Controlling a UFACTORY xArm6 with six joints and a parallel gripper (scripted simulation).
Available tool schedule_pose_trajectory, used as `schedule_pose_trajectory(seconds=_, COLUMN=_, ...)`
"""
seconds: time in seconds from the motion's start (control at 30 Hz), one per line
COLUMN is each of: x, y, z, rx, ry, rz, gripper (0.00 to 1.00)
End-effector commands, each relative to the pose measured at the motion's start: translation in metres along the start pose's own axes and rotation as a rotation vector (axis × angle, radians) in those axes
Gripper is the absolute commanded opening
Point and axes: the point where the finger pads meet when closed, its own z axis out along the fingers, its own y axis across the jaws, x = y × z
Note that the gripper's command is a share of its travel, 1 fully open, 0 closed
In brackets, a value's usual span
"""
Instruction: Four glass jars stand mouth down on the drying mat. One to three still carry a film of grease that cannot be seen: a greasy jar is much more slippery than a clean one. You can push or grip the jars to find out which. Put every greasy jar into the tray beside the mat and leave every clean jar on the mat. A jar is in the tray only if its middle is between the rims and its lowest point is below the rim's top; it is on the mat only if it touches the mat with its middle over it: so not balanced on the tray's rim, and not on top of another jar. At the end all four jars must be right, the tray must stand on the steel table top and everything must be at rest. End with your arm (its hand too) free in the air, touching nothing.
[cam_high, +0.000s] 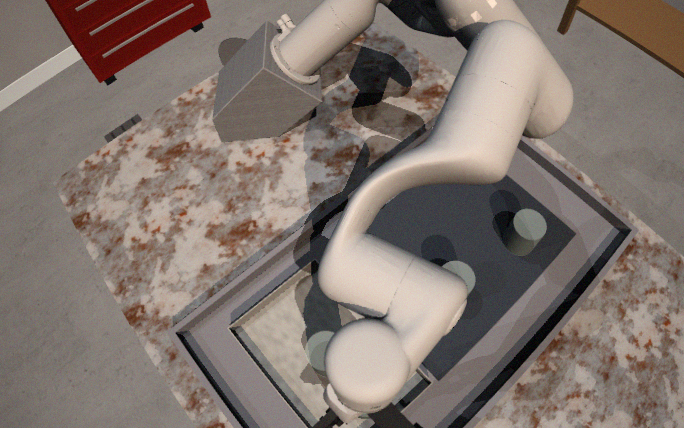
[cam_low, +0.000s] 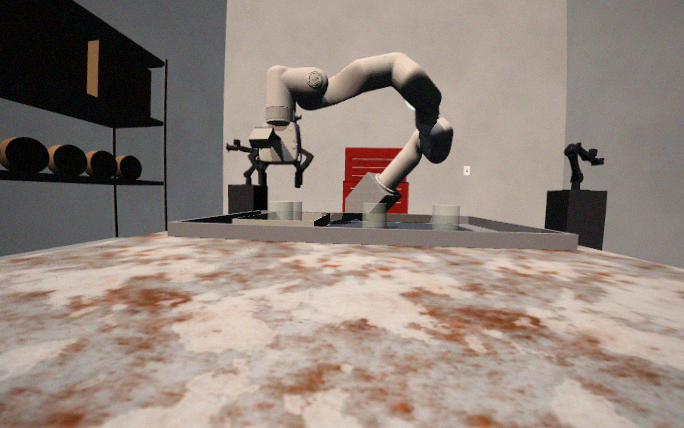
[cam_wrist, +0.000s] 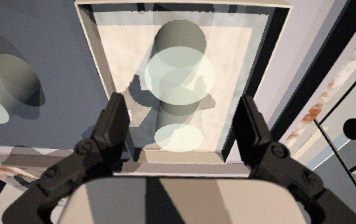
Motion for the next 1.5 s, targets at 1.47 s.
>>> schedule_pose_trajectory(seconds=1.47, x=0.001, y=0.000, z=-0.036, rx=-0.003, ry=0.004, rz=-0.002, gripper=1.00)
